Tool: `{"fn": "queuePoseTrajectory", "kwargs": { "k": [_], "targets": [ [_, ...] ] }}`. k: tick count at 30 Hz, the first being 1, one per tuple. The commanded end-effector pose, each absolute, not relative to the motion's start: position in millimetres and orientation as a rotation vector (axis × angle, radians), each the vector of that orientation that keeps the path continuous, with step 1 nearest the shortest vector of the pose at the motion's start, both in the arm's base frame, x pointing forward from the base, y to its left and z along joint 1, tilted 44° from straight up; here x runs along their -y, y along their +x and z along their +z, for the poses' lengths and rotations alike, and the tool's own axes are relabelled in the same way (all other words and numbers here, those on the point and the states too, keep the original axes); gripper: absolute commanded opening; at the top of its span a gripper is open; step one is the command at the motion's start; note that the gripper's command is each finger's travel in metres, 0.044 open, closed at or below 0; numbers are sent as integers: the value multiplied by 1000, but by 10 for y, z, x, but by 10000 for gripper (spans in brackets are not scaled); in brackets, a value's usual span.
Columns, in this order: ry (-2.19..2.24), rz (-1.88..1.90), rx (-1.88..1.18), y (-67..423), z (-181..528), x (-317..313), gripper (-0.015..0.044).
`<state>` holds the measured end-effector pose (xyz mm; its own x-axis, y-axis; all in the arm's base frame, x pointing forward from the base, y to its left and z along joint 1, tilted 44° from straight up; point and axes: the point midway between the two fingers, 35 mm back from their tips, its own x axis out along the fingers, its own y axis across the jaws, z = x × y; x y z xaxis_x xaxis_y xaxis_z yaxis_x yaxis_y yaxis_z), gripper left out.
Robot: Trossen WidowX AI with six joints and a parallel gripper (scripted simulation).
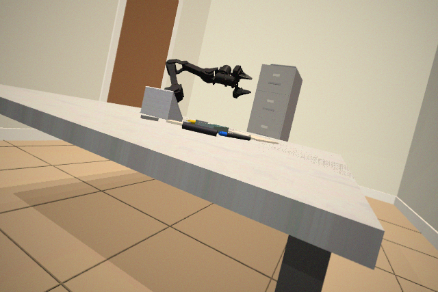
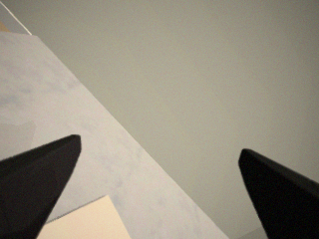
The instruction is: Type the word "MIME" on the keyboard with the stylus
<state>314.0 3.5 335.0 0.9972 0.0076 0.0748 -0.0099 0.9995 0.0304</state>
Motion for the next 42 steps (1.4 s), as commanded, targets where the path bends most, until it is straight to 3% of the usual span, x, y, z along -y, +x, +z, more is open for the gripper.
{"fn": "queuePoseTrajectory", "kwargs": {
  "k": [1,9,17,27,42],
  "targets": [
    [27,10,63,3158,3328,-33,414],
    [-48,118,-464,3701,2250,119,204],
    [92,304,-967,3725,1145,314,0],
    [565,554,-1372,3389,283,451,0],
    [607,568,-1389,3369,229,477,0]
  ]
}}
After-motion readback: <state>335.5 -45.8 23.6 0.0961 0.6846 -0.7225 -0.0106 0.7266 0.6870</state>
